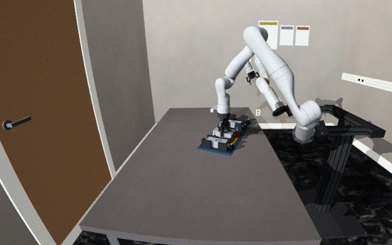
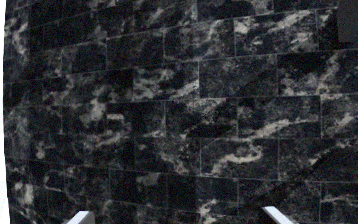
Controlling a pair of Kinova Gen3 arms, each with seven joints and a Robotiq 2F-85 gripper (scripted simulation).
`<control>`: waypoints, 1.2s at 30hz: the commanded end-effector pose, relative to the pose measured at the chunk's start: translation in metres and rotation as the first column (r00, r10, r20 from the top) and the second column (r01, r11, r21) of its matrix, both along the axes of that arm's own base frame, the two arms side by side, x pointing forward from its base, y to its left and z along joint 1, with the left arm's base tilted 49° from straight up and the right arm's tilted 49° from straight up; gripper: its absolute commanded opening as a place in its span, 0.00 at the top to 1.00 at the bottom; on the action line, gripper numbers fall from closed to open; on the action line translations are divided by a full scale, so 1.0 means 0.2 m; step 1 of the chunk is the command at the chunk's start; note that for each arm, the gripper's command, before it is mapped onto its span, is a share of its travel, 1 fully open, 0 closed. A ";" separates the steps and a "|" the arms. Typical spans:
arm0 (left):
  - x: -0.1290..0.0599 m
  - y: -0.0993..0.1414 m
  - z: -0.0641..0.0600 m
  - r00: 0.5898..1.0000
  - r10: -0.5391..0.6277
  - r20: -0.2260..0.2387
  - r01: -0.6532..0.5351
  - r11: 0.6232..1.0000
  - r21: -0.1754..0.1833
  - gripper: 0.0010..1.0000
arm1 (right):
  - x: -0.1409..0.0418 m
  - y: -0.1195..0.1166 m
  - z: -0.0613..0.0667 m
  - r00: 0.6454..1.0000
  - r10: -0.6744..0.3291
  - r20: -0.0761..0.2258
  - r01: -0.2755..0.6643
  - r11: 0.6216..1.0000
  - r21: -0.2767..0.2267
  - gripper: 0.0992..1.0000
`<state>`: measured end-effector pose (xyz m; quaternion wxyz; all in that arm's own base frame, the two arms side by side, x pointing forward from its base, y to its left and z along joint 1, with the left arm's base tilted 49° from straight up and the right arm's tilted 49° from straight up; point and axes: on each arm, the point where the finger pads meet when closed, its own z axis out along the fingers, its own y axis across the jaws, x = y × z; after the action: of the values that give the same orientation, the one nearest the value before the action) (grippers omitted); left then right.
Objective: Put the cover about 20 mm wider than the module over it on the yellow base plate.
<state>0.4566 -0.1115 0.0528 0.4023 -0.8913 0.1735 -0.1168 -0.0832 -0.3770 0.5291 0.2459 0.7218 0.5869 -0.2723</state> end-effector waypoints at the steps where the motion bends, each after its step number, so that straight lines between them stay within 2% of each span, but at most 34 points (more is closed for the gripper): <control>1: 0.00 0.00 0.00 1.000 0.000 0.000 0.000 1.000 -0.002 1.00 | 0.00 0.00 0.00 1.000 -0.001 0.001 0.001 1.000 -0.001 0.00; 36: 0.00 0.01 -0.02 1.000 0.000 0.000 0.000 1.000 -0.001 1.00 | 0.00 0.00 0.00 1.000 -0.001 0.001 0.001 1.000 -0.001 0.00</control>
<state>0.4560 -0.1092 0.0512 0.4027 -0.8910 0.1740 -0.1166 -0.0832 -0.3770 0.5291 0.2459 0.7218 0.5869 -0.2723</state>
